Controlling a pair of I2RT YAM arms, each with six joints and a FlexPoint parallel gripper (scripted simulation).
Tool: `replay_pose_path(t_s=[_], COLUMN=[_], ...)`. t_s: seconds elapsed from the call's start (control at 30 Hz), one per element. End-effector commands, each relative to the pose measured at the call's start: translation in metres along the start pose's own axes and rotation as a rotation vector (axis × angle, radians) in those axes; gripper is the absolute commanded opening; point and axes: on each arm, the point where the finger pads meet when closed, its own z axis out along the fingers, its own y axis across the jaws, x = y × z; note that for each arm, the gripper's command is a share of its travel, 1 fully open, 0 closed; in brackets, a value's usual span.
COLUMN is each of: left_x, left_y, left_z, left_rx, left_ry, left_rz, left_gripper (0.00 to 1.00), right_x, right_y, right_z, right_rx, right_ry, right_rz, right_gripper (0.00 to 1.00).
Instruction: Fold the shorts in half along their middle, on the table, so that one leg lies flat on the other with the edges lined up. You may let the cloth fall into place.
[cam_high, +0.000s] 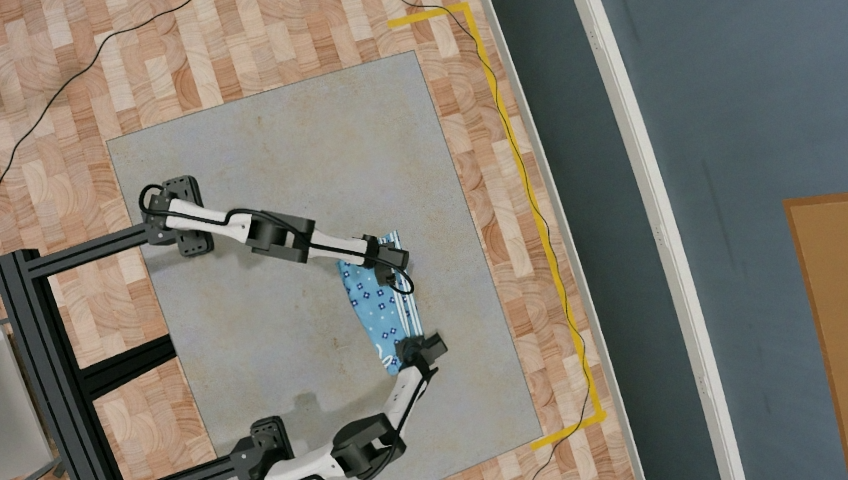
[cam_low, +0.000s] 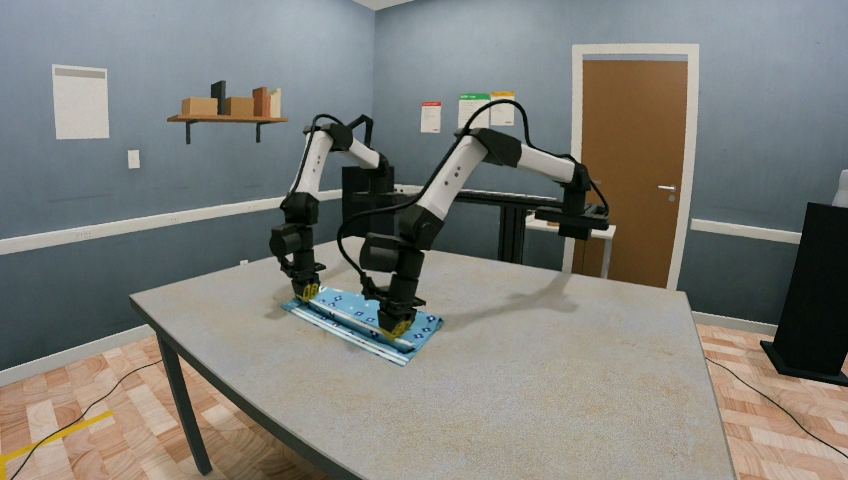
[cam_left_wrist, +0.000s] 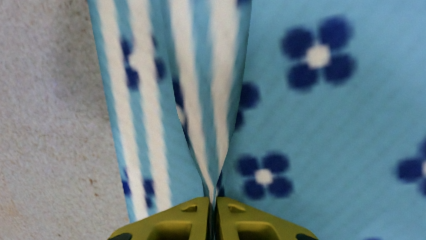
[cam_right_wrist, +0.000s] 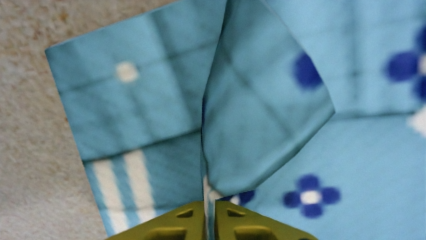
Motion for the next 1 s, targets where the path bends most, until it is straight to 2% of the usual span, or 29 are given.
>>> replay_pose_path(t_s=[0.0,0.13,0.17,0.47,0.5,0.53,0.57,0.8,0.83,0.87,0.97], left_x=[-0.006,-0.006,-0.006,-0.012,-0.003,0.004,0.003,0.002,0.0,0.005,0.004], left_y=[0.04,0.04,0.041,0.039,0.034,0.013,0.018,0.027,0.037,0.025,0.035], left_z=[-0.03,-0.029,-0.03,-0.031,-0.02,0.0,-0.003,-0.004,-0.013,0.001,-0.004], left_rx=[-0.078,-0.079,-0.081,-0.082,-0.062,-0.013,-0.019,-0.025,-0.045,-0.015,-0.029], left_ry=[-0.014,-0.014,-0.015,-0.019,-0.011,0.005,0.0,-0.006,-0.011,-0.002,-0.007], left_rz=[-0.003,-0.004,-0.004,0.006,-0.003,-0.001,-0.001,0.0,0.0,-0.001,-0.002], left_gripper=[0.0,0.0,0.15,0.15,0.15,0.15,0.15,0.15,0.15,0.15,0.15], right_x=[-0.004,-0.007,-0.007,-0.003,-0.001,-0.006,-0.008,-0.005,0.0,-0.003,-0.003], right_y=[0.022,0.014,0.014,0.013,0.029,0.018,0.009,0.019,0.024,0.019,0.025], right_z=[-0.021,-0.021,-0.021,-0.021,-0.028,-0.011,0.002,-0.001,-0.009,0.002,0.0], right_rx=[-0.067,-0.036,-0.037,-0.037,-0.068,-0.032,-0.002,-0.008,-0.023,-0.001,-0.005], right_ry=[0.0,-0.011,-0.011,-0.01,0.001,-0.013,-0.023,-0.014,-0.009,-0.014,-0.01], right_rz=[0.021,0.022,0.022,0.013,0.016,0.012,0.005,0.005,0.004,0.001,0.005], right_gripper=[0.0,0.0,0.15,0.15,0.15,0.15,0.15,0.15,0.15,0.15,0.15])
